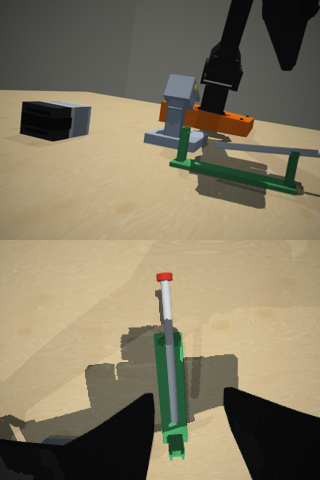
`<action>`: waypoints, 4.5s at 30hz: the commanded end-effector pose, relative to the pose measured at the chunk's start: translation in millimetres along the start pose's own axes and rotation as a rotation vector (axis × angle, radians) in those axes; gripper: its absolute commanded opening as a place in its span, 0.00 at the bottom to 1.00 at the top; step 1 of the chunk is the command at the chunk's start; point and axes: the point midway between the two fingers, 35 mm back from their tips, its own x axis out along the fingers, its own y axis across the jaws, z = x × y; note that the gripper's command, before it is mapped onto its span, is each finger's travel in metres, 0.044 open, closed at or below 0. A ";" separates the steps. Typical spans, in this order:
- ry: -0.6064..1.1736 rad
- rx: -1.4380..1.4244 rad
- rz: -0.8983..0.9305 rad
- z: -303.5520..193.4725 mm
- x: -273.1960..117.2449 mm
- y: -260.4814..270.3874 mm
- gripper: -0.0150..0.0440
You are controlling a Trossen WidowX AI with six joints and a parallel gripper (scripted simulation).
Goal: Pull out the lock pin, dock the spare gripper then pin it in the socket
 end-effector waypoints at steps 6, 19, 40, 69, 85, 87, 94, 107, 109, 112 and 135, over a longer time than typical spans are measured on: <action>0.006 0.001 0.017 -5.8 49.9 5.7 0.56; 0.006 0.001 0.017 -8.6 69.2 4.9 0.56; 0.006 0.001 0.018 -14.5 102.9 6.6 0.56; 0.005 0.000 0.018 -14.9 104.1 7.2 0.25; 0.009 0.005 0.040 -12.9 78.8 11.1 0.25; 0.009 0.005 0.040 -12.9 78.4 11.2 0.25; 0.010 0.007 0.044 -14.2 83.0 12.0 0.25; 0.013 0.000 0.043 -50.7 68.0 7.1 0.25; 0.014 -0.001 0.043 -56.6 65.5 6.6 0.25; 0.014 -0.003 0.043 -65.5 61.9 6.2 0.25; 0.012 -0.004 0.038 -73.2 87.7 6.6 0.25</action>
